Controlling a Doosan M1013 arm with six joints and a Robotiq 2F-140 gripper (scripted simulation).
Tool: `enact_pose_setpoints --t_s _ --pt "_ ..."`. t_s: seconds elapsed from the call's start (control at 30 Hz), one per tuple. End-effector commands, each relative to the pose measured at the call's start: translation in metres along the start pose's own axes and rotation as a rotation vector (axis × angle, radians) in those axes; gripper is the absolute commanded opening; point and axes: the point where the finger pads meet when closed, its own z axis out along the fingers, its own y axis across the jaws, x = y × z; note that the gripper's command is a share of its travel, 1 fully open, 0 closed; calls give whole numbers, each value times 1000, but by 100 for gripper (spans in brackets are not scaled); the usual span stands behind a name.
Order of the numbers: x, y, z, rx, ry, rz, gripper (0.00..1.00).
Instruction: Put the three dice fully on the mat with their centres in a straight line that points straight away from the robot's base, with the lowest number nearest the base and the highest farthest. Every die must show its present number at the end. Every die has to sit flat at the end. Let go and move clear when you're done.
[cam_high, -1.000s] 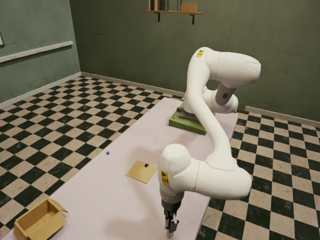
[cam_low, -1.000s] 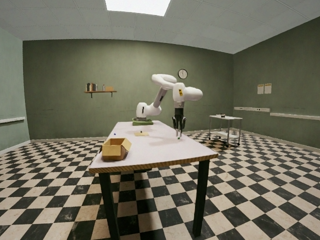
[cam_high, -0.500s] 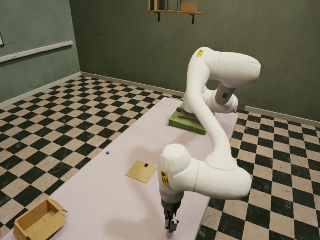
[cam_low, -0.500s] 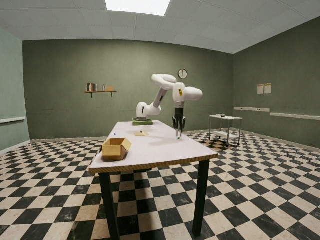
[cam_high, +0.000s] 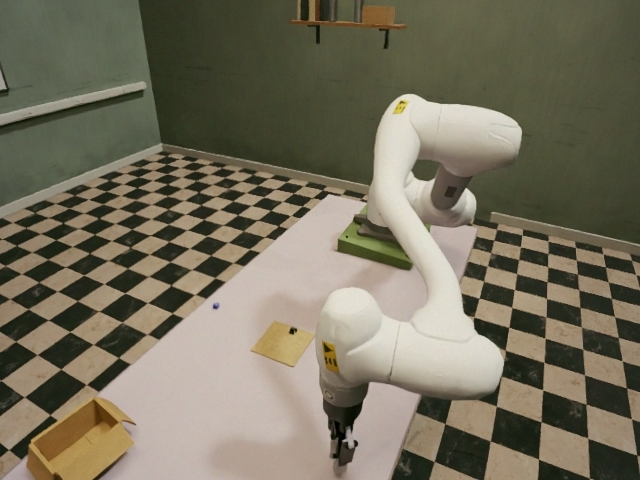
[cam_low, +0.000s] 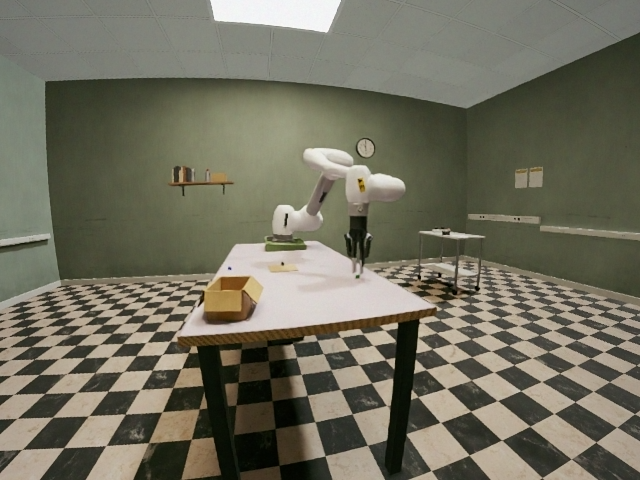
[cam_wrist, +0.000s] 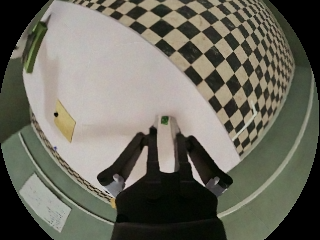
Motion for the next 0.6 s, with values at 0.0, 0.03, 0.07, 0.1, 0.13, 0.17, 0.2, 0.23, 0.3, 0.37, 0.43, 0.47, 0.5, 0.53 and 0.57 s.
enact_pose_setpoints --t_s 0.0,0.03,0.07,0.1,0.13,0.17,0.2,0.23,0.3,0.37,0.43,0.47,0.5,0.53,0.57 --pt "0 1 -2 -2 -1 0 27" --pt "0 1 -2 -2 -1 0 27" --pt "0 1 -2 -2 -1 0 27" --pt "0 1 -2 -2 -1 0 27" --pt "0 1 -2 -2 -1 0 27" --pt "0 1 -2 -2 -1 0 27" --pt "0 1 -2 -2 -1 0 27" --pt "0 1 -2 -2 -1 0 27" --pt "0 1 -2 -2 -1 0 27" --pt "0 1 -2 -2 -1 0 27" --pt "0 1 -1 -2 -1 0 27" --pt "0 1 -1 -2 -1 0 27" --pt "0 1 -1 -2 -1 0 27" --pt "0 1 0 -2 -1 0 27" --pt "0 1 0 -2 -1 0 27"
